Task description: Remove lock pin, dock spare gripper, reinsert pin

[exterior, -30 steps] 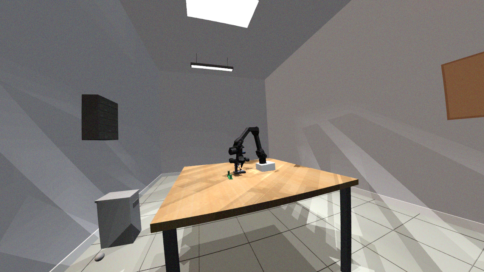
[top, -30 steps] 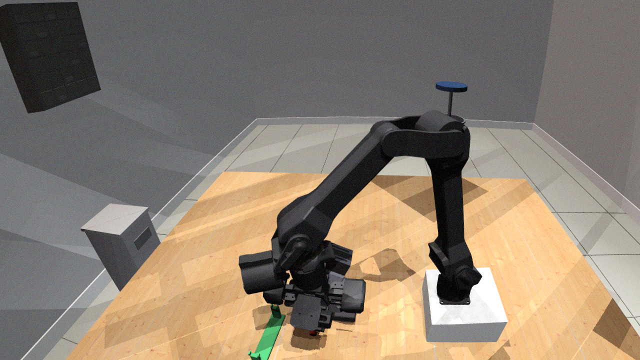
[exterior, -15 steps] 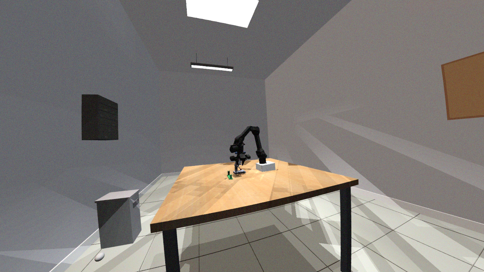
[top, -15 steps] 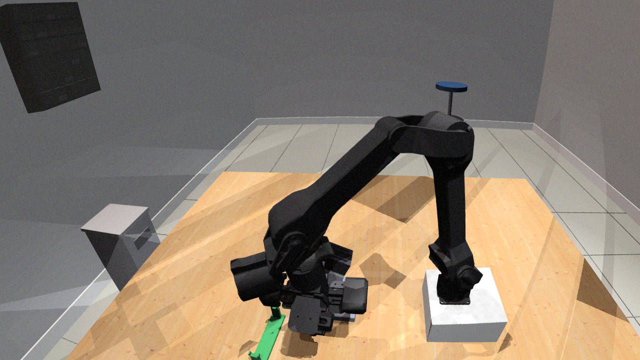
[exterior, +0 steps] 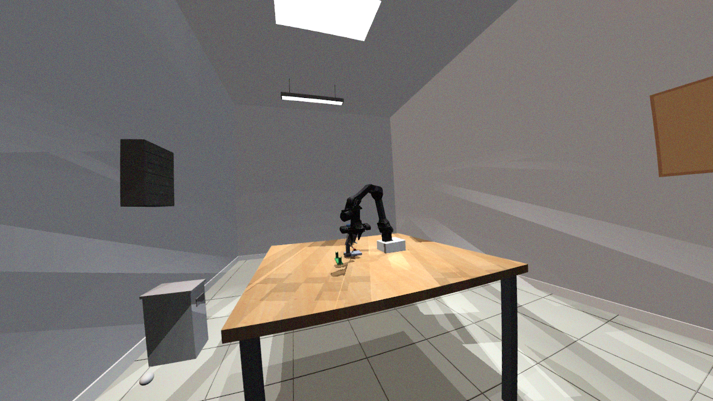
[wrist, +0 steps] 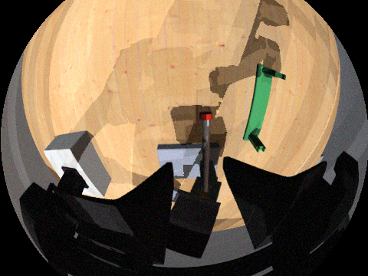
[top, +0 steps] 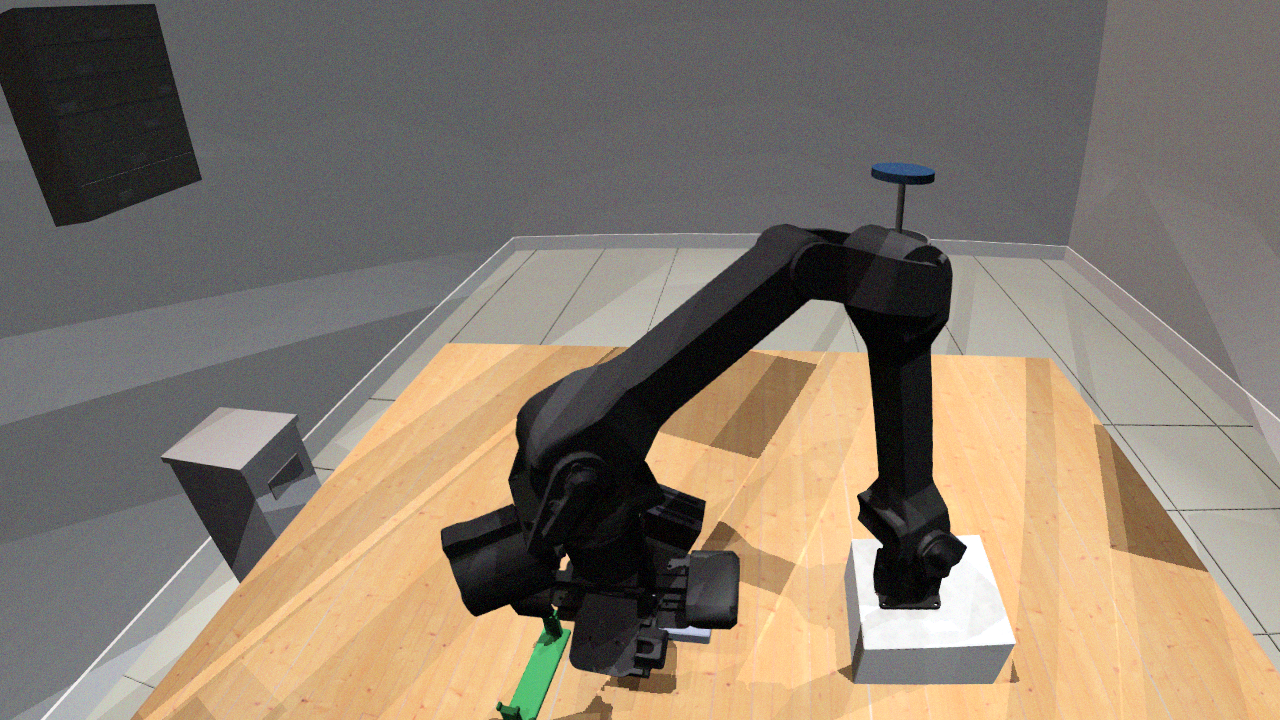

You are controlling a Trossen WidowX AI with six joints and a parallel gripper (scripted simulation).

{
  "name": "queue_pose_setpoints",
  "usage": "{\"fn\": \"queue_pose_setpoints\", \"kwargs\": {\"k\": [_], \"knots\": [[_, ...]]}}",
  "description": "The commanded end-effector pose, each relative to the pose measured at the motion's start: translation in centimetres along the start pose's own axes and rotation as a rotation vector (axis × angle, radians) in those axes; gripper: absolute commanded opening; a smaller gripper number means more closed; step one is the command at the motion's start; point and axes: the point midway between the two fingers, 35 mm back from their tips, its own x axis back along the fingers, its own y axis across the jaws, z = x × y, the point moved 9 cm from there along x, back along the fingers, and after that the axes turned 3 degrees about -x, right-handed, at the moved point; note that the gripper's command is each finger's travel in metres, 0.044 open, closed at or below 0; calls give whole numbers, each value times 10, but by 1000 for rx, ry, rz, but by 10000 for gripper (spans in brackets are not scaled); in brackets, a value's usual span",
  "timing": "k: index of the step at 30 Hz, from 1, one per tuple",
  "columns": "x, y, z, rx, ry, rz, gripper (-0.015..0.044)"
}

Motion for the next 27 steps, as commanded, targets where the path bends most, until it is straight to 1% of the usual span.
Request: {"fn": "queue_pose_setpoints", "kwargs": {"k": [1, 4, 5, 13, 27], "knots": [[10, 0, -4, -1, -2, 1, 200], [16, 1, -7, 3, 1, -1, 200], [9, 1, -4, 5, 4, -2, 226], [9, 1, -4, 5, 4, -2, 436], [9, 1, -4, 5, 4, -2, 440]]}}
